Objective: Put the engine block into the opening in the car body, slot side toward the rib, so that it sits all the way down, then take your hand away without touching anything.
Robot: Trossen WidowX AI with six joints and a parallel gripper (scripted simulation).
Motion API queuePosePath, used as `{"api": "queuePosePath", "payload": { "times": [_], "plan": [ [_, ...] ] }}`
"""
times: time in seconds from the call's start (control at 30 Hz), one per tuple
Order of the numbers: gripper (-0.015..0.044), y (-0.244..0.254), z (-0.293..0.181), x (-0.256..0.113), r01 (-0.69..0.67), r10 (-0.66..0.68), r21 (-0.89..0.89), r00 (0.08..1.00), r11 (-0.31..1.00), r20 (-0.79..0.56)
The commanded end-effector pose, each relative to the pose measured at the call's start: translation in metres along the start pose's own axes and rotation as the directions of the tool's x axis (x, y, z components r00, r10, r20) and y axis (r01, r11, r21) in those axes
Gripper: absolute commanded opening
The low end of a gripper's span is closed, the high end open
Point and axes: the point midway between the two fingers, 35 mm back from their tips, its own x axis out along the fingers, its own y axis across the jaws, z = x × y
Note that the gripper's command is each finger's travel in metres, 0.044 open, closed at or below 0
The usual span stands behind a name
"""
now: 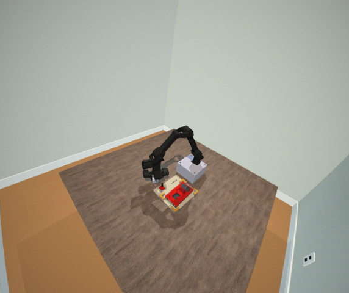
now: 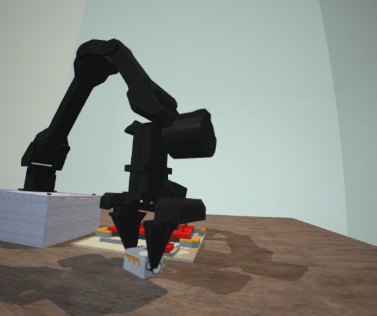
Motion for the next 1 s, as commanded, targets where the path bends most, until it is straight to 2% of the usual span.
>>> {"api": "queuePosePath", "payload": {
  "times": [0.0, 0.13, 0.97],
  "plan": [
    [0.0105, 0.0, 0.0, 0.0, 0.0, 0.0, 0.006, 1.0, 1.0, 0.005],
    [0.0, 0.0, 0.0, -0.003, 0.003, -0.004, 0.045, 1.0, 0.999, 0.018],
    [0.0, -0.004, -0.002, -0.079, 0.002, -0.002, 0.019, 1.0, 1.0, 0.009]
  ]
}}
